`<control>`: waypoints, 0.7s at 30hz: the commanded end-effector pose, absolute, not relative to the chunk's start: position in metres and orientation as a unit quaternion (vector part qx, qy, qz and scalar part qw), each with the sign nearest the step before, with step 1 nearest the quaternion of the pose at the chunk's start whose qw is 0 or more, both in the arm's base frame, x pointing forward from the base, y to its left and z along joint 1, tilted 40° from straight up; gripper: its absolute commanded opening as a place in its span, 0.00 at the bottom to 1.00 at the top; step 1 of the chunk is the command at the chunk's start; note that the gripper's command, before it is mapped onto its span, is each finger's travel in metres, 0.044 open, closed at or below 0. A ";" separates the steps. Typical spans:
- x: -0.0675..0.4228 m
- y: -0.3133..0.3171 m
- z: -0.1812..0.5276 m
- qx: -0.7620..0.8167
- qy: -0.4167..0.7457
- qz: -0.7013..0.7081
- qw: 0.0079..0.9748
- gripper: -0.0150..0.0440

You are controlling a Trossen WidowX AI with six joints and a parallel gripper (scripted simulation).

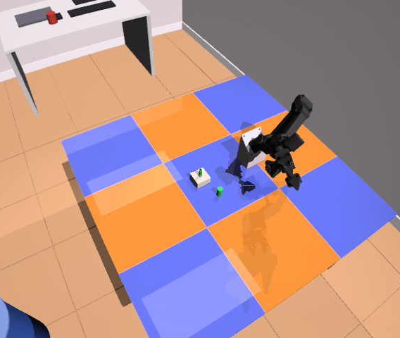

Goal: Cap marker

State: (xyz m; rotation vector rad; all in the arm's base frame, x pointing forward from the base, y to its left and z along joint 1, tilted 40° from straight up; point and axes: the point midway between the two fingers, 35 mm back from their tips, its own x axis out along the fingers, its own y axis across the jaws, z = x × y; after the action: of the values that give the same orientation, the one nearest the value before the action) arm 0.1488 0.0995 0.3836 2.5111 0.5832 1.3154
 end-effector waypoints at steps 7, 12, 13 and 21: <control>0.230 0.115 0.341 0.858 0.174 0.308 0.373 0.66; 0.281 0.110 0.291 0.798 0.199 0.194 0.535 0.66; 0.287 0.109 0.284 0.786 0.206 0.179 0.555 0.66; 0.321 0.089 0.219 0.671 0.289 0.073 0.679 0.66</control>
State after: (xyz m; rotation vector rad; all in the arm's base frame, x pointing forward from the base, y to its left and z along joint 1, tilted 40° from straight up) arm 0.2902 0.1065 0.2807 1.8263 0.4852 0.3994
